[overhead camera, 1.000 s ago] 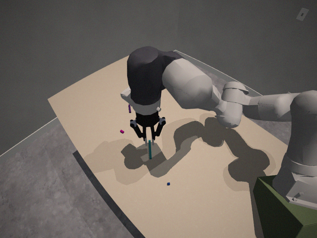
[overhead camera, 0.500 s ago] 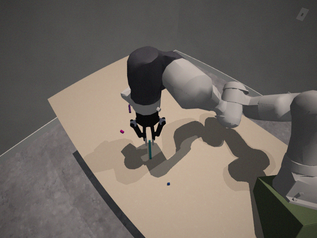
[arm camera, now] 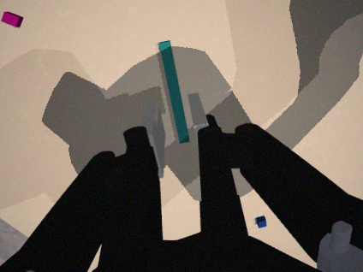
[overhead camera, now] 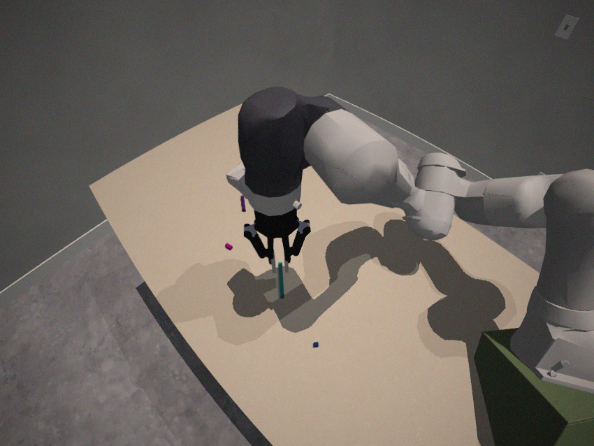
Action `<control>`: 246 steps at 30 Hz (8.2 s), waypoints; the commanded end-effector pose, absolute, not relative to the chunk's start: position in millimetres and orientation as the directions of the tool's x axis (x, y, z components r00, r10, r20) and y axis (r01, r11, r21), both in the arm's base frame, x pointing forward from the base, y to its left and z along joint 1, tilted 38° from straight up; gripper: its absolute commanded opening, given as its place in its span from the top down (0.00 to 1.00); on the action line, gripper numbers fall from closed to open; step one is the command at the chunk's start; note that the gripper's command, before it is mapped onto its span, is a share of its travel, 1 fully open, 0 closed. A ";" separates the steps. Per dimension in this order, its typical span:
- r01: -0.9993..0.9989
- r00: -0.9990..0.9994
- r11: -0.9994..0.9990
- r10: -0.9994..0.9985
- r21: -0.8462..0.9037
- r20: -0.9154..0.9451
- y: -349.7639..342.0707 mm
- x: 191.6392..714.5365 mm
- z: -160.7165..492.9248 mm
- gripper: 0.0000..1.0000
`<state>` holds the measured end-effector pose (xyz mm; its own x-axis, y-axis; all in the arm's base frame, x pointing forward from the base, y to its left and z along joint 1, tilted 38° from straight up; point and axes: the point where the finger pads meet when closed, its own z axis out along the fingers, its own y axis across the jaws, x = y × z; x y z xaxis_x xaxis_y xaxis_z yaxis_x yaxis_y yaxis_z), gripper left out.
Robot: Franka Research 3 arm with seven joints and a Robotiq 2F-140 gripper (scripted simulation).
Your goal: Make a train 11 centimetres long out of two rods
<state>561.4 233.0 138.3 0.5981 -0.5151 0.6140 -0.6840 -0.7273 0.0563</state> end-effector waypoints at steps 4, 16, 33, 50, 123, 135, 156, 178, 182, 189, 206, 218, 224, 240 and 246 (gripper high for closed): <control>-0.689 0.594 -0.722 -0.522 0.052 0.612 231.1 563.9 135.8 0.77; -0.690 0.594 -0.722 -0.522 0.053 0.612 225.8 568.7 126.2 0.77; -0.690 0.594 -0.722 -0.522 0.053 0.612 215.4 578.4 107.2 0.77; -0.690 0.594 -0.722 -0.522 0.053 0.612 209.9 583.4 97.2 0.77; -0.690 0.594 -0.722 -0.522 0.053 0.612 202.0 590.6 83.4 0.77; -0.690 0.594 -0.722 -0.522 0.053 0.612 202.0 590.7 83.3 0.77; -0.690 0.594 -0.722 -0.522 0.053 0.612 202.0 590.7 83.3 0.77; -0.690 0.594 -0.722 -0.522 0.053 0.612 202.0 590.7 83.3 0.88; -0.690 0.594 -0.722 -0.522 0.053 0.612 202.0 590.7 83.3 0.88; -0.690 0.594 -0.722 -0.522 0.053 0.612 202.0 590.7 83.3 0.88; -0.690 0.594 -0.722 -0.522 0.053 0.612 219.3 574.8 113.5 0.88; -0.690 0.594 -0.722 -0.522 0.053 0.612 246.4 550.1 160.7 0.88; -0.690 0.594 -0.722 -0.522 0.053 0.612 247.3 549.3 162.3 0.88; -0.807 0.422 -0.584 -0.675 -0.088 0.605 263.0 533.7 145.4 0.88; -0.833 0.369 -0.539 -0.712 -0.127 0.598 267.2 529.2 140.7 0.88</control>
